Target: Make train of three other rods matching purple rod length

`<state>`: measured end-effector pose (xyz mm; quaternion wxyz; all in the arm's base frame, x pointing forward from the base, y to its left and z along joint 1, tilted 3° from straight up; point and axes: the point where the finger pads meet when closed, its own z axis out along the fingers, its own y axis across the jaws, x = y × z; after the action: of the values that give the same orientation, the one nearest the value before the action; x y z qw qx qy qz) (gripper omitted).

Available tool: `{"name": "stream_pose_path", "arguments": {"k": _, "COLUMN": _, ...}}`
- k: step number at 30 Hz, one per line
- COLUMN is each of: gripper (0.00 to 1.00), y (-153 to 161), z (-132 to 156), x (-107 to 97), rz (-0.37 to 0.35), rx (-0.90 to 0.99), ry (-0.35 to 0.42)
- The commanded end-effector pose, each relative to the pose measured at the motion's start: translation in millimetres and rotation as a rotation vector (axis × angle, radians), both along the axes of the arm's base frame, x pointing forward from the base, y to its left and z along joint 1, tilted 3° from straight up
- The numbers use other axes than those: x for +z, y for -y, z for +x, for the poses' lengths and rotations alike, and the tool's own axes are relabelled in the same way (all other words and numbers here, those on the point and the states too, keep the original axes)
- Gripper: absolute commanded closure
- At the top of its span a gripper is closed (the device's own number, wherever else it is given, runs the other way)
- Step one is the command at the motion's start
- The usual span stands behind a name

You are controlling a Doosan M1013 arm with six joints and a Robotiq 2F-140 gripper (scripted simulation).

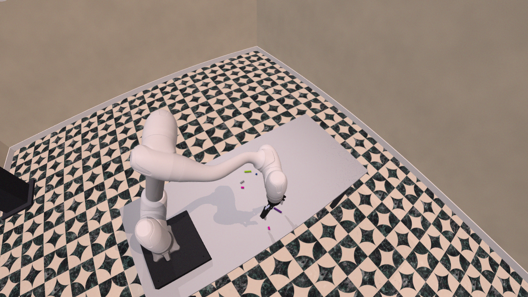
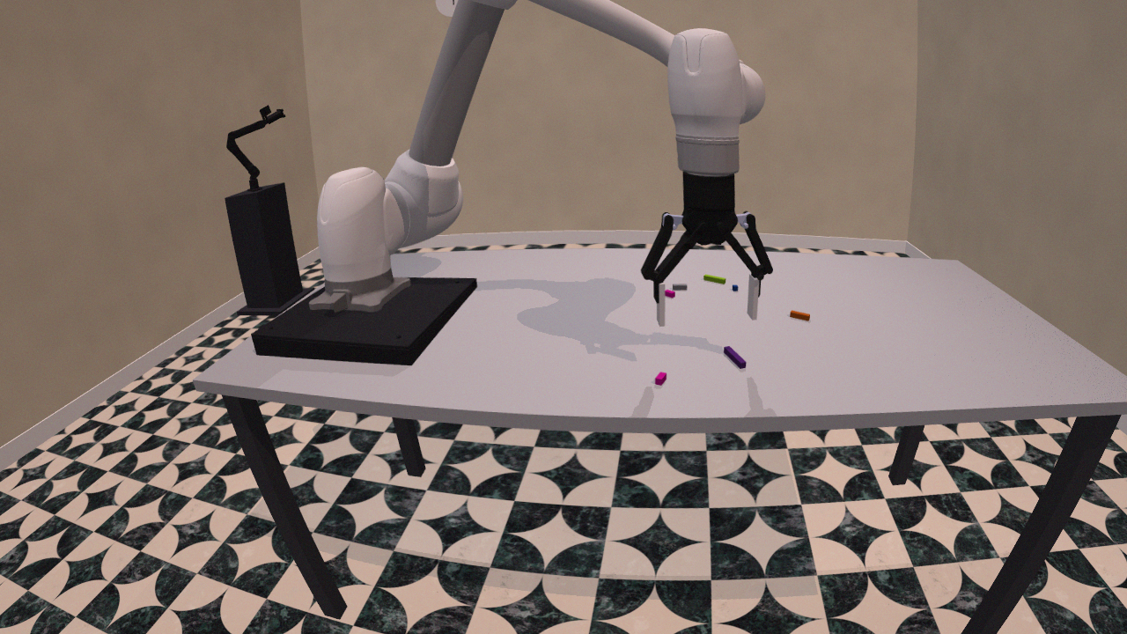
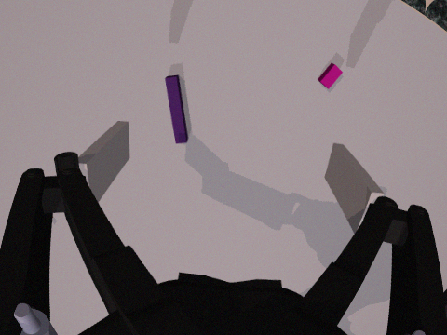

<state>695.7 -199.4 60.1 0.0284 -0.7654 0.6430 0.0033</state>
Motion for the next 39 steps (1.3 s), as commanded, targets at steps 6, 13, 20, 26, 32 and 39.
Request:
{"name": "stream_pose_path", "arguments": {"k": 6, "gripper": 0.0, "y": 16.3, "z": -18.7, "x": -1.1, "rz": -0.002, "rx": -0.18, "ry": -0.009}}
{"name": "stream_pose_path", "arguments": {"k": 13, "gripper": 0.0, "y": 16.3, "z": -18.7, "x": -1.1, "rz": -0.002, "rx": -0.18, "ry": -0.009}}
{"name": "stream_pose_path", "arguments": {"k": 20, "gripper": 0.0, "y": 16.3, "z": -18.7, "x": -1.1, "rz": -0.002, "rx": -0.18, "ry": -0.009}}
{"name": "stream_pose_path", "arguments": {"k": 26, "gripper": 0.0, "y": 16.3, "z": -18.7, "x": -1.1, "rz": -0.002, "rx": -0.18, "ry": -0.009}}
{"name": "stream_pose_path", "arguments": {"k": 32, "gripper": 0.0, "y": 16.3, "z": -18.7, "x": -1.1, "rz": -0.002, "rx": -0.18, "ry": -0.009}}
{"name": "stream_pose_path", "arguments": {"k": 39, "gripper": 0.0, "y": 16.3, "z": -18.7, "x": -1.1, "rz": -0.002, "rx": -0.18, "ry": -0.009}}
